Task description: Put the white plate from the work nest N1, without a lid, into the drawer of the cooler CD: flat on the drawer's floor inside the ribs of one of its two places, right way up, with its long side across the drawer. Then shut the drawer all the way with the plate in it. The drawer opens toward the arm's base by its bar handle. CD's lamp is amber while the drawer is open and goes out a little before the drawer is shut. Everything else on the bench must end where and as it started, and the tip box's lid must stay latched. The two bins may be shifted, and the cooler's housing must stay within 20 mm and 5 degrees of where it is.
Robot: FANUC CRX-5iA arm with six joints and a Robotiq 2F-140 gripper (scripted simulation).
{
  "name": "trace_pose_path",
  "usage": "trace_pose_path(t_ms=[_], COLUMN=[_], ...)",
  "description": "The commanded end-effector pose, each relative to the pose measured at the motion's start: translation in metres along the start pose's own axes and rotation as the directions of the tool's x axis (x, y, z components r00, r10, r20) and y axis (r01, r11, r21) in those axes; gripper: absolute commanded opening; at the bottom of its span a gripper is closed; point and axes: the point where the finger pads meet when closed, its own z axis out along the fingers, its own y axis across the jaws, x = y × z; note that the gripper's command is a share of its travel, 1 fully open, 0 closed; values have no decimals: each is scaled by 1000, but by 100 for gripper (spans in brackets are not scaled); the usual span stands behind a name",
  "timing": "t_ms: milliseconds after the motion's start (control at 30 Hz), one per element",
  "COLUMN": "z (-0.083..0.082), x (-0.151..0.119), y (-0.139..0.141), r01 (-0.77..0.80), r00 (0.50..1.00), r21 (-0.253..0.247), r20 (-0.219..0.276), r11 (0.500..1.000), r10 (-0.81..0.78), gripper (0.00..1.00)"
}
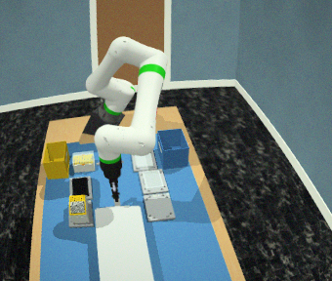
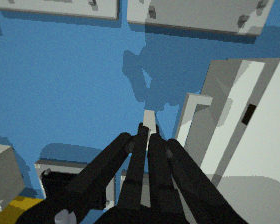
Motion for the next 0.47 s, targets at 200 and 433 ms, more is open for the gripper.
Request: trace_pose_path(t_ms=[200,433], z=[0,0], x=[0,0], y=[-11,-13], r01=[0,0], r00=[1000,1000], r21=[-1,-1], r20=[0,0], r11=[1000,1000], r10=[0,0], gripper=[0,0])
